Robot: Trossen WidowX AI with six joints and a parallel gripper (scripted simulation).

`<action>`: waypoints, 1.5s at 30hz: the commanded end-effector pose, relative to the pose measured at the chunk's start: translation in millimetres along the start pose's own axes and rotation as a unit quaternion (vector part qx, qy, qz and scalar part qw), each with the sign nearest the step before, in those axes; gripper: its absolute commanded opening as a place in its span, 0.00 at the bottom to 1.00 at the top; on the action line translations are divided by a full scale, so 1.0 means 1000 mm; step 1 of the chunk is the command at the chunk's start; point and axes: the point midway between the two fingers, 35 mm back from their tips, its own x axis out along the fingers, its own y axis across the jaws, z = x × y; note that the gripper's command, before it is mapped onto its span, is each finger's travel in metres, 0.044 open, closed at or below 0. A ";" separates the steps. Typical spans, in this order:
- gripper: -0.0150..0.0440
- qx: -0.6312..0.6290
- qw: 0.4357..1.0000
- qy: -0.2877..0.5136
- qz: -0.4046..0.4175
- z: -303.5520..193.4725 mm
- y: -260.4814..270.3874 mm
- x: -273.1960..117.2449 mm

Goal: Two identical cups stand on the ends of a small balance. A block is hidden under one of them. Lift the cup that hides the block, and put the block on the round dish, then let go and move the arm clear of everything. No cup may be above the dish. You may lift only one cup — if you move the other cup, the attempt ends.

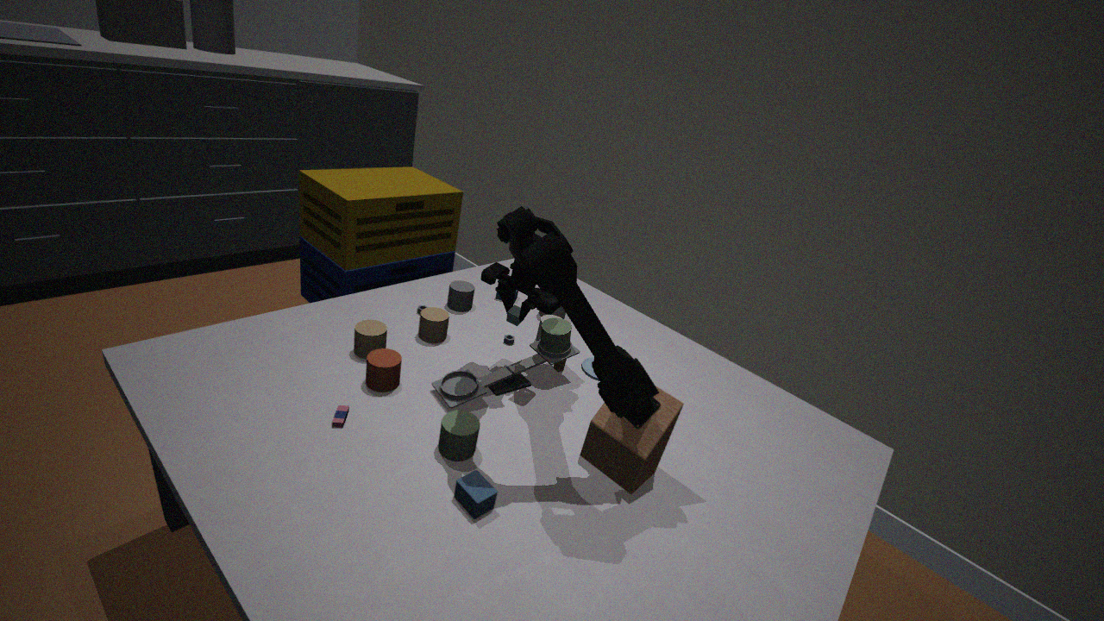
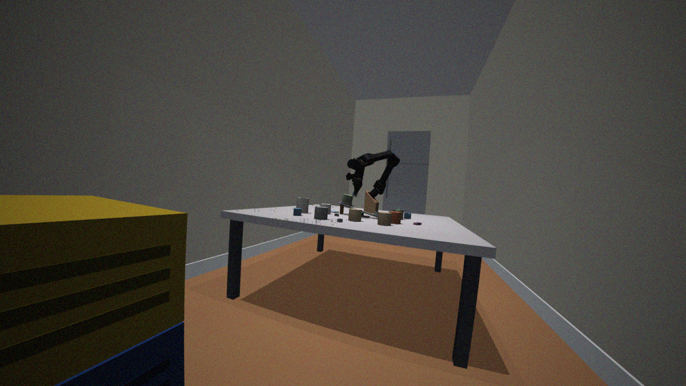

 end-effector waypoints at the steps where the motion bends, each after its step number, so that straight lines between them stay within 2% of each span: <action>1: 0.25 0.007 1.000 -0.025 0.004 0.055 -0.024 -0.002; 8: 0.25 0.018 0.999 -0.030 -0.013 0.118 -0.077 0.011; 24: 0.25 0.007 0.998 0.047 -0.037 0.169 -0.191 0.068; 30: 0.25 0.007 0.998 0.048 -0.037 0.169 -0.193 0.073; 37: 0.25 0.007 0.998 0.048 -0.037 0.165 -0.195 0.109; 45: 0.25 0.007 0.998 0.049 -0.037 0.164 -0.196 0.113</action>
